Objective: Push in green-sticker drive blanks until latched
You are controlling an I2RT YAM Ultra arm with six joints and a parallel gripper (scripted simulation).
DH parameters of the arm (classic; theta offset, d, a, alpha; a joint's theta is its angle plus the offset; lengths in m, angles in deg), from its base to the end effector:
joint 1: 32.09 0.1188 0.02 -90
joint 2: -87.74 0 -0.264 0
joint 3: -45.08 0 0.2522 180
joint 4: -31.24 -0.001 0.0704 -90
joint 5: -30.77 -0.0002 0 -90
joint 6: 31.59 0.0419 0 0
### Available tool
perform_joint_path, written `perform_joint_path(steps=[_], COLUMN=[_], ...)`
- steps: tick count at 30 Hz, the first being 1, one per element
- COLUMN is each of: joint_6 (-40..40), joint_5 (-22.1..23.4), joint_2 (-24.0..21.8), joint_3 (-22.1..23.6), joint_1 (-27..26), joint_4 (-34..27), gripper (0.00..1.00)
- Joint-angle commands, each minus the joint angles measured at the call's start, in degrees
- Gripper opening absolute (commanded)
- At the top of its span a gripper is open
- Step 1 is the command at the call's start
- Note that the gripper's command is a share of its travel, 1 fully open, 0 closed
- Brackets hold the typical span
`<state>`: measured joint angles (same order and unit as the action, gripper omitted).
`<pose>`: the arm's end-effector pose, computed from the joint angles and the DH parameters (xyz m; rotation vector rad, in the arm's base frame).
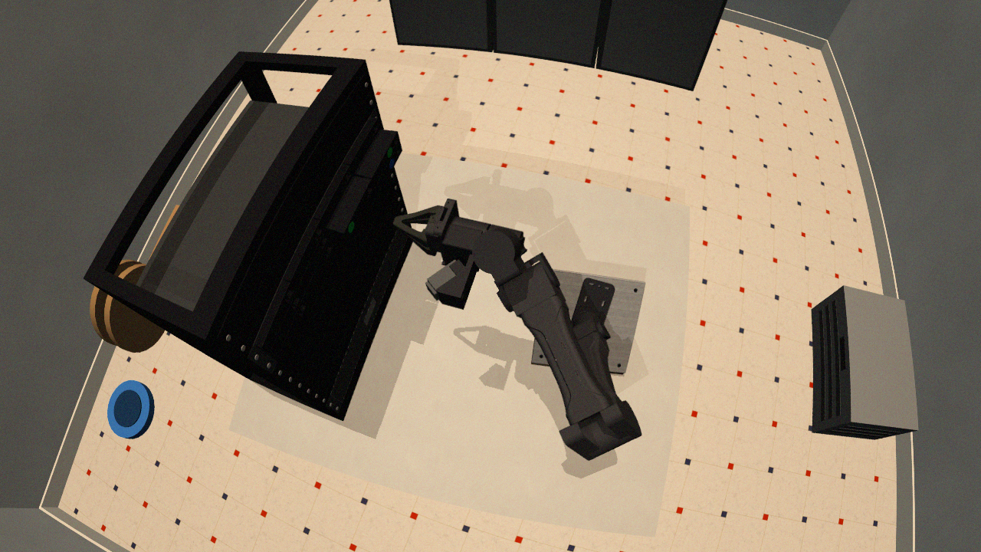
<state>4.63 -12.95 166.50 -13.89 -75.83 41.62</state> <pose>0.2411 -0.1875 0.2759 -0.7240 1.5570 -0.5745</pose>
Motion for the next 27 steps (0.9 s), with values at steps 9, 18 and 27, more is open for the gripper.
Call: perform_joint_path(steps=[9, 18, 27], joint_6=[1.90, 1.87, 1.87], joint_5=[-7.63, -7.76, -7.60], joint_2=[9.68, 8.58, 10.25], joint_3=[-8.02, -8.33, -9.25], joint_1=[5.70, 5.78, 5.47], joint_4=[4.90, 4.09, 2.78], gripper=[0.00, 0.00, 0.00])
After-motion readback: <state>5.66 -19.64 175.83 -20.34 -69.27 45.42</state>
